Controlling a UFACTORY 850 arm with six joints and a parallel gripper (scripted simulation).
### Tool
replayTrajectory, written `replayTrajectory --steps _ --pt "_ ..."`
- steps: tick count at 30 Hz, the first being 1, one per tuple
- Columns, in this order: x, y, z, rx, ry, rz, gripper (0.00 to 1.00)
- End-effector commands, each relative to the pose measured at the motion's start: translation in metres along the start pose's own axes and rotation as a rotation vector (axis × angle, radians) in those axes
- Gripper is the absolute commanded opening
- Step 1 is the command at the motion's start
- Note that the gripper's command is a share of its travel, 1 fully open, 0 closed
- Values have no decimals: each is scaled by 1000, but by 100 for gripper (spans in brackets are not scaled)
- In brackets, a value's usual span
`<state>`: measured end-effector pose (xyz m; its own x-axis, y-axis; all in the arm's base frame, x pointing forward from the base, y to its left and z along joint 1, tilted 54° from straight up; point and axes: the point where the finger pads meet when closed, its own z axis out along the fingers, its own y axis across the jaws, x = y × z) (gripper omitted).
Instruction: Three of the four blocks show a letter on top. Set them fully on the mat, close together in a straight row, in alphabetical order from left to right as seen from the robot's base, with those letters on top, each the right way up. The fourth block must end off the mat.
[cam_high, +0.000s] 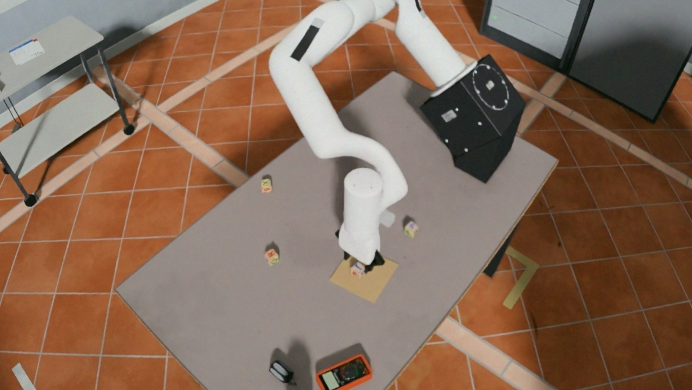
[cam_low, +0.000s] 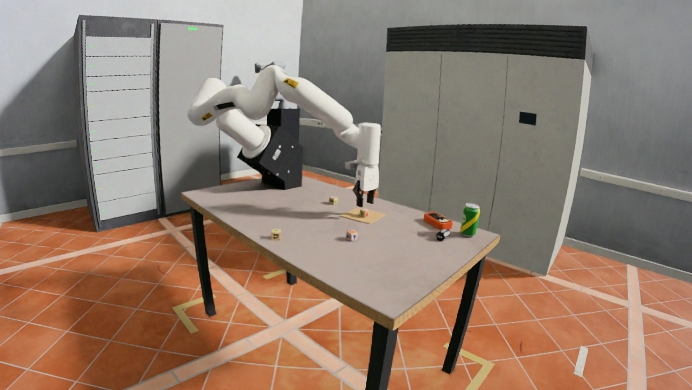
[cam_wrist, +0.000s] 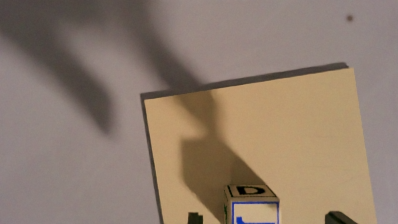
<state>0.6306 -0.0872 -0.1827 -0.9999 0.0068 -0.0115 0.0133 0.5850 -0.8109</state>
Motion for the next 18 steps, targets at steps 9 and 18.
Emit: replayTrajectory --steps 9,18 --pt "0 0 9 0 -1 0 69" --pt "0 0 9 0 -1 0 69"
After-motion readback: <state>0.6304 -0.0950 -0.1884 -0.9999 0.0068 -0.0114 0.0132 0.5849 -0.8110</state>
